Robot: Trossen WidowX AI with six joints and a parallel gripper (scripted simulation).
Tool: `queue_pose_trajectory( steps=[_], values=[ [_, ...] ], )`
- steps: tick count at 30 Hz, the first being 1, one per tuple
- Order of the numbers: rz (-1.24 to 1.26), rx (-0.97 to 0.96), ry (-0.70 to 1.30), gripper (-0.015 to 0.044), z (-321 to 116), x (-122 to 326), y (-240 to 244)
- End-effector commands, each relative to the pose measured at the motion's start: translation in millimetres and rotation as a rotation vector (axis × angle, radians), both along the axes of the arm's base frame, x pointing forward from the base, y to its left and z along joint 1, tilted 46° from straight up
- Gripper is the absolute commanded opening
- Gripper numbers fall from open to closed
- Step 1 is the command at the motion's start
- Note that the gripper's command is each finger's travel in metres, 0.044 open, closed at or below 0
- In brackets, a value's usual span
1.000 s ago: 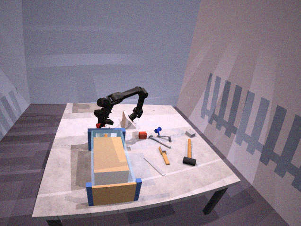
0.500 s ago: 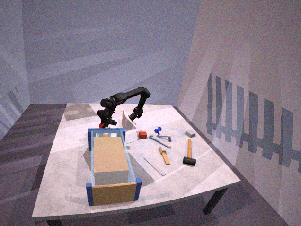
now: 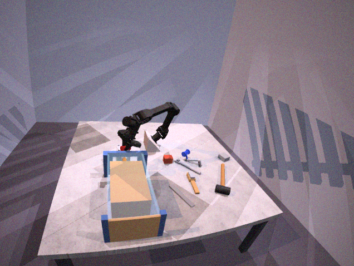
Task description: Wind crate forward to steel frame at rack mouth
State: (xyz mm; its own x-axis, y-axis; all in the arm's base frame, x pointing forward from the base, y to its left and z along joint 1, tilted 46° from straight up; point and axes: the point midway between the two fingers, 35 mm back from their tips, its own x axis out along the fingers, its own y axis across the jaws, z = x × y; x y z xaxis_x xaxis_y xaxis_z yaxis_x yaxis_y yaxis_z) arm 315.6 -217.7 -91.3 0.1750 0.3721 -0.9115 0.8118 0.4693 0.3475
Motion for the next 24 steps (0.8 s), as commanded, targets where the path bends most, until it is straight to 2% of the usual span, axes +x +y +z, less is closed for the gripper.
queue_pose_trajectory(
  steps=[1,24],
  values=[
    [0.001,0.030,0.011,0.0000,5,-4,13],
    [0.001,0.032,0.013,0.0000,25,-17,33]
  ],
)
